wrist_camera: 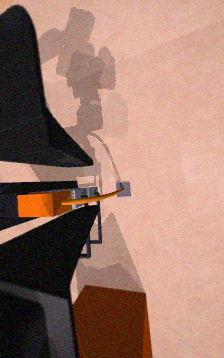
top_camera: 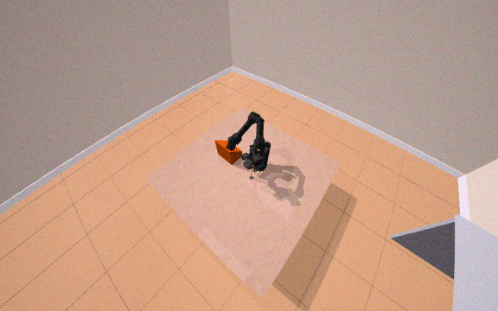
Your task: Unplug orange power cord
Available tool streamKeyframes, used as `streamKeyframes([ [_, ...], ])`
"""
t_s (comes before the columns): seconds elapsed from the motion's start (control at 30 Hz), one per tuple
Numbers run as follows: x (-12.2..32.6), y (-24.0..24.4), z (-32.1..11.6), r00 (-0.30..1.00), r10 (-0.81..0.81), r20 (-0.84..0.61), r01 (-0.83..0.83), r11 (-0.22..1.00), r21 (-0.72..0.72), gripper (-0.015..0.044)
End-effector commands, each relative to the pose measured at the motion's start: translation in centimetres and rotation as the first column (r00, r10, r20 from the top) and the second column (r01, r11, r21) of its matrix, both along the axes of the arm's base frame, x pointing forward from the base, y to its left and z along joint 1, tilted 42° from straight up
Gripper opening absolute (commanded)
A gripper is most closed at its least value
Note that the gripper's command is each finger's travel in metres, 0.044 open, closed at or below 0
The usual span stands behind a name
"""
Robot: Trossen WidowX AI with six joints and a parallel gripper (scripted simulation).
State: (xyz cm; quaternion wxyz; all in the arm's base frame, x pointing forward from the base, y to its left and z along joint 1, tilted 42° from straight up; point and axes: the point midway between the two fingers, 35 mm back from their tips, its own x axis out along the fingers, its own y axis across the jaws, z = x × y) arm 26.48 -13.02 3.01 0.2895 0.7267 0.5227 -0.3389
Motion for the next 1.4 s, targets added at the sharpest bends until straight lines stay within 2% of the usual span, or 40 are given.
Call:
streamKeyframes([
  [0.0,-0.8,2.8,0.4,0.999,0.033,-0.04,-0.029,0.995,0.097,0.016],
  [1.37,0.0,5.7,3.0,0.999,0.033,-0.039,-0.029,0.995,0.099,0.016],
])
